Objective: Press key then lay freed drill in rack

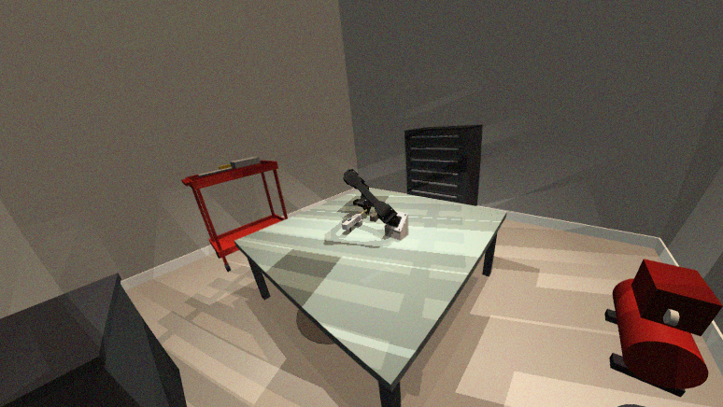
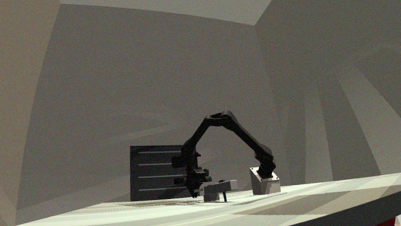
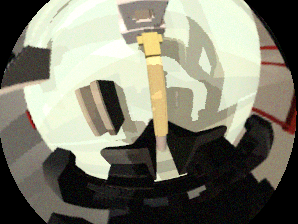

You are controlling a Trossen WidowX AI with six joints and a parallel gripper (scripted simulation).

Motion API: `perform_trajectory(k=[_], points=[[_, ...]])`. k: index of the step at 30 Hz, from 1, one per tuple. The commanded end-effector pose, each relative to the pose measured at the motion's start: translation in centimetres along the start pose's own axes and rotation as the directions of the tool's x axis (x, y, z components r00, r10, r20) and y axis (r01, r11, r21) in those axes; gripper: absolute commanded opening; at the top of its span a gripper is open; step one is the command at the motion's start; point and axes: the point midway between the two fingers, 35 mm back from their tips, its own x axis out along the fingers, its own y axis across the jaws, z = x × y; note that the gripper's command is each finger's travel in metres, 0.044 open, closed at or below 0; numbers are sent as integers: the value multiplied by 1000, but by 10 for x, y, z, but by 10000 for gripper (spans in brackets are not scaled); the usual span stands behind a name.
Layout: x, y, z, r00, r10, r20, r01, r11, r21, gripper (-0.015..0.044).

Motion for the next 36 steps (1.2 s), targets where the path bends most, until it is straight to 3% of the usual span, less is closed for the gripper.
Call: perform_trajectory(k=[1,36], points=[[-3,0,0,1000,3,-3,-3,1000,-5,0],[-24,-1,2,1000,3,-4,-3,1000,-5,0]])
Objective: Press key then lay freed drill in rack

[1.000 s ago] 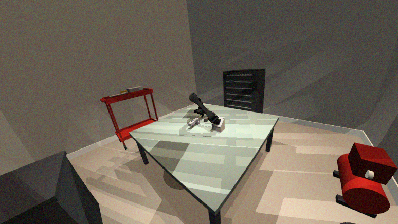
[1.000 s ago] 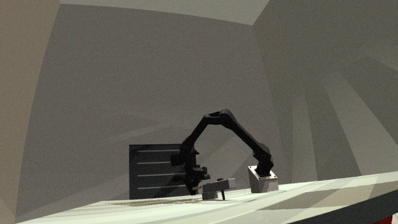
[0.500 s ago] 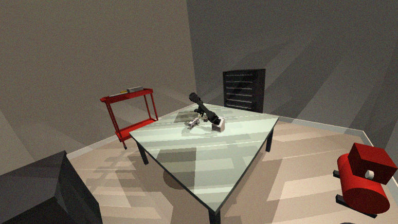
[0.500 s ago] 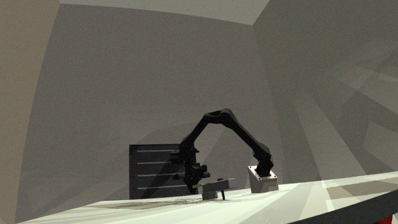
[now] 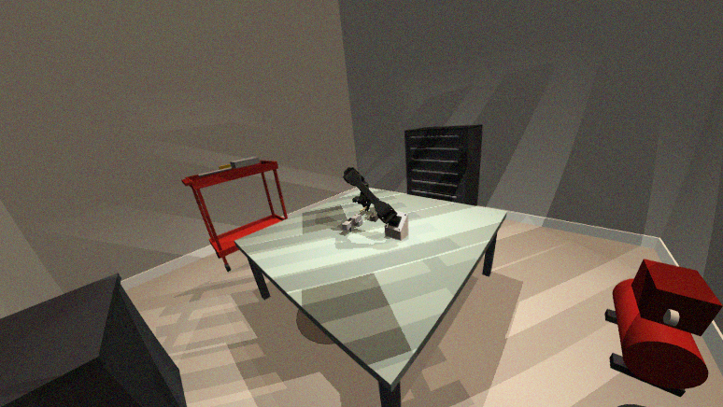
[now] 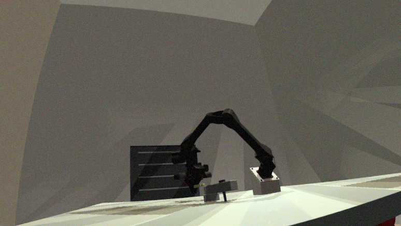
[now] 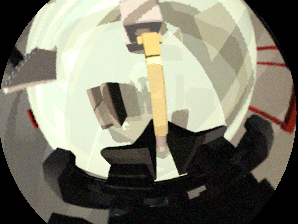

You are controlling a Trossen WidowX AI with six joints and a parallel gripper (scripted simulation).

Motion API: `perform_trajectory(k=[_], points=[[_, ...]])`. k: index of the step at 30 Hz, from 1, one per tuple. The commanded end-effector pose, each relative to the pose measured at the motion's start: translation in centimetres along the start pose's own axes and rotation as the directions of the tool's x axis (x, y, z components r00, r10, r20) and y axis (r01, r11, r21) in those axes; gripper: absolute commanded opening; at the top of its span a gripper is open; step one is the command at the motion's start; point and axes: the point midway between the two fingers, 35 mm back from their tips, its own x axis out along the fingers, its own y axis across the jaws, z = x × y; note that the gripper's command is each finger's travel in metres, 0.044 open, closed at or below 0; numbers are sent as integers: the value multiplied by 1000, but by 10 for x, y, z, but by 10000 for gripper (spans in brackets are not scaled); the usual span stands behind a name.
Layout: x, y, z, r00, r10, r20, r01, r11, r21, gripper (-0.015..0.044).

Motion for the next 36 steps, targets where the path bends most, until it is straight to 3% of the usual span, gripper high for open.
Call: perform_trajectory(k=[1,36], points=[[-3,0,0,1000,3,-3,-3,1000,-5,0],[-16,25,-5,1000,4,-4,-4,1000,-5,0]])
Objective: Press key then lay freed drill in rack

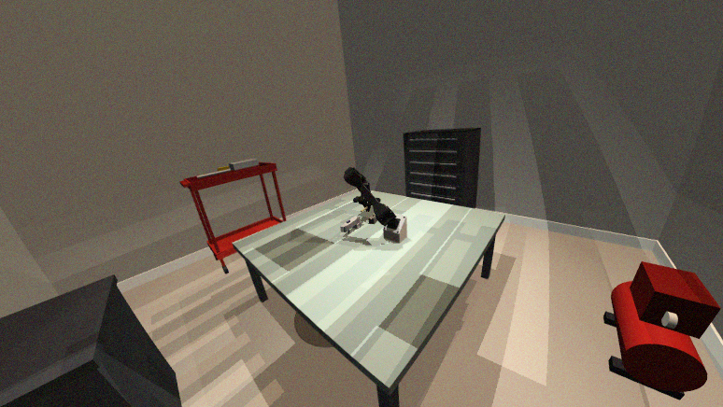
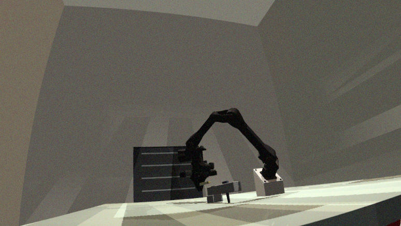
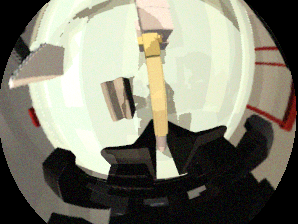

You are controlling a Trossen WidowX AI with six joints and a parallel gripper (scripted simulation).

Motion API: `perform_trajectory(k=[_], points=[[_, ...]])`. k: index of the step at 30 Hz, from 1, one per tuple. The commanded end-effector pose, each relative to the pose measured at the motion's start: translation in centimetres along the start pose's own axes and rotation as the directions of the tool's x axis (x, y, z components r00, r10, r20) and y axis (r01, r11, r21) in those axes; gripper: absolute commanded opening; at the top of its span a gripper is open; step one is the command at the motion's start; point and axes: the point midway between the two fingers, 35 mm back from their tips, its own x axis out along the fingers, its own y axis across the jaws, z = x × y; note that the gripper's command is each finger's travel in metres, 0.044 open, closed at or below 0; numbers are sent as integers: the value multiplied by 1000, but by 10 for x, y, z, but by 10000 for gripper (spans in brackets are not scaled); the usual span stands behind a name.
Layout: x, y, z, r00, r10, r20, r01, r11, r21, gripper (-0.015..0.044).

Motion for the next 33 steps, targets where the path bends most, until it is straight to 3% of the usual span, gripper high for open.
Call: perform_trajectory(k=[1,33], points=[[-1,8,-2,1000,4,-2,-4,1000,-3,0],[-4,59,-12,1000,6,-3,-6,1000,-2,0]])
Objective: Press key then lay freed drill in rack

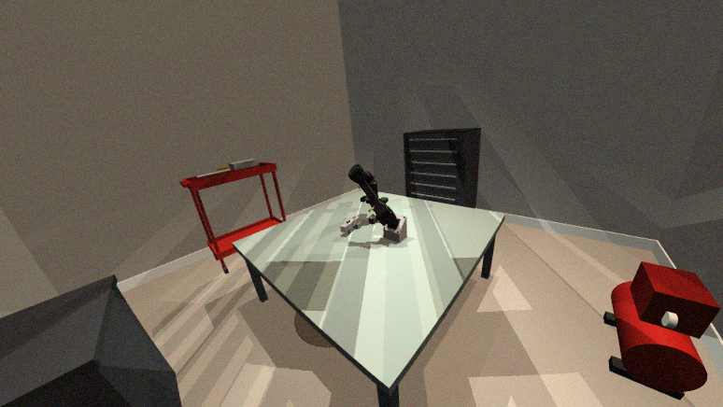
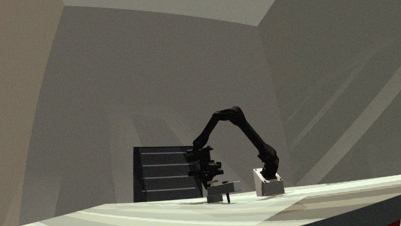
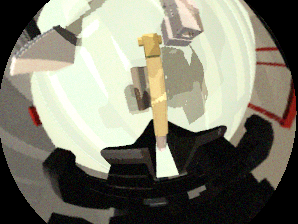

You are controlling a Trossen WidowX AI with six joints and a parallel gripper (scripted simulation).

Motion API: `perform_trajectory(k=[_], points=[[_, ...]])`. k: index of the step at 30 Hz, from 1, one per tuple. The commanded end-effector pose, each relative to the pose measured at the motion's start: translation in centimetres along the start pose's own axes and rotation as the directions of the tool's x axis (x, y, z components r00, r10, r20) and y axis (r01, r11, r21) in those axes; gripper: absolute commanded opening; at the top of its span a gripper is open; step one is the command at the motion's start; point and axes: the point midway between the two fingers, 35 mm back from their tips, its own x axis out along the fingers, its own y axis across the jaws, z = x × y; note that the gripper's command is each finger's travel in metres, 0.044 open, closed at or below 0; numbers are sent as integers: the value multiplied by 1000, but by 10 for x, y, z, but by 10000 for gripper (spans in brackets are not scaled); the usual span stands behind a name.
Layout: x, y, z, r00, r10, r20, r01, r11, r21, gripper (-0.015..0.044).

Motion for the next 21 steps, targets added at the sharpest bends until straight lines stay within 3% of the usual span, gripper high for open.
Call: perform_trajectory(k=[1,21], points=[[0,9,-1,1000,4,-1,-4,1000,-3,0],[27,7,0,1000,4,0,-4,1000,-3,0]])
